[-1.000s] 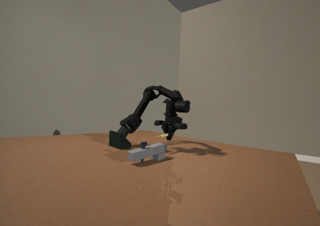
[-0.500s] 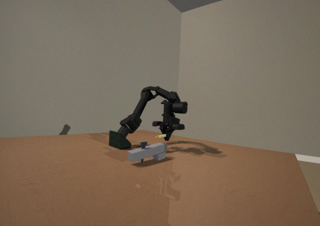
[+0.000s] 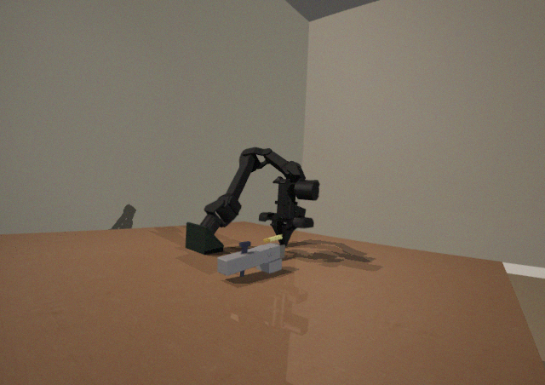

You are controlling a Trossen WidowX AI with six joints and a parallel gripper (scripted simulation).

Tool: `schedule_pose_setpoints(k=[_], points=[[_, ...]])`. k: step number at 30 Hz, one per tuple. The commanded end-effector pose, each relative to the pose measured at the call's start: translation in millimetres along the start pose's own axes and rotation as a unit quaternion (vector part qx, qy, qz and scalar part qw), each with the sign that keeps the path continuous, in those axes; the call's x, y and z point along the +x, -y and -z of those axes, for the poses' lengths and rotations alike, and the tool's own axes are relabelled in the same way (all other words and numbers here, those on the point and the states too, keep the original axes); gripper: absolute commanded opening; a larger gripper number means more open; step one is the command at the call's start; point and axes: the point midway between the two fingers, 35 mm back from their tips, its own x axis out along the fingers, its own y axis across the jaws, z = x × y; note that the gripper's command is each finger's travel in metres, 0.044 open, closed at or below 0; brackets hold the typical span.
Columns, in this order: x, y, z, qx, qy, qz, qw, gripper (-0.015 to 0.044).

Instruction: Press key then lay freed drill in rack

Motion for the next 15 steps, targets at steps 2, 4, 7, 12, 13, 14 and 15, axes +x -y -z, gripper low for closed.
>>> schedule_pose_setpoints(k=[2, 4, 7, 12, 13, 14, 15], points=[[6, 0, 0, 0.002, 0.0, 0.0, 1.0, 0.0], [8, 0, 0, 0.002, 0.0, 0.0, 1.0, 0.0], [13, 0, 0, 0.002, 0.0, 0.0, 1.0, 0.0], [19, 0, -1, 0.002, 0.001, 0.0, 1.0, 0.0], [21, 0, -1, 0.002, 0.001, 0.0, 1.0, 0.0], [22, 0, -1, 0.002, 0.001, 0.0, 1.0, 0.0], [23, 0, -1, 0.002, 0.001, 0.0, 1.0, 0.0]])
